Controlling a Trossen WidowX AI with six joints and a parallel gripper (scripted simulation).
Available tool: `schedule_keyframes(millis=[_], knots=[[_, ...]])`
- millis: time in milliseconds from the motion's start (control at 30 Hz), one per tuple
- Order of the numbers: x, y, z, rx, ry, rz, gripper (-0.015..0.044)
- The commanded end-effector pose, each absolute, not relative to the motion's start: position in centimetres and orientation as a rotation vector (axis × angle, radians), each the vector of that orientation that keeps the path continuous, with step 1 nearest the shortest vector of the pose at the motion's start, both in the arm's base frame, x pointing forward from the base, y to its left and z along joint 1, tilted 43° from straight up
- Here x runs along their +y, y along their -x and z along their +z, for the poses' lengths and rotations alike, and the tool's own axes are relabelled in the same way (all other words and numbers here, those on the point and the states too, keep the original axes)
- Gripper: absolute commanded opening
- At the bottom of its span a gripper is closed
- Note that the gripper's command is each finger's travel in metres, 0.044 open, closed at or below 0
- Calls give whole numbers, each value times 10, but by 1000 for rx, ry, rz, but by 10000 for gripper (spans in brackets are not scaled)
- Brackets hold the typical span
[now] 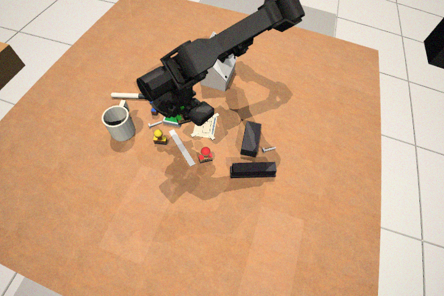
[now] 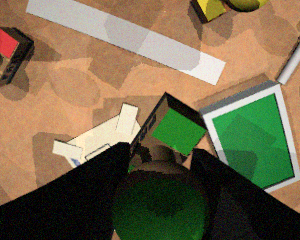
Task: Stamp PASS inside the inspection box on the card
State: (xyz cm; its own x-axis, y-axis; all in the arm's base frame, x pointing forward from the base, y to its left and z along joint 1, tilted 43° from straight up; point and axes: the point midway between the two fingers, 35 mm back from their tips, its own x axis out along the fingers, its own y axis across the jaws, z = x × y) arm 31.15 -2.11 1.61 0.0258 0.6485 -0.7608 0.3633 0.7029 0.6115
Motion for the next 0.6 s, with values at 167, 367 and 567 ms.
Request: schedule_keyframes(millis=[167, 367, 567], knots=[[-53, -273, -21, 1603, -855, 280, 0], [-66, -251, -36, 1602, -864, 295, 0], [-65, -251, -37, 1602, -864, 295, 0]])
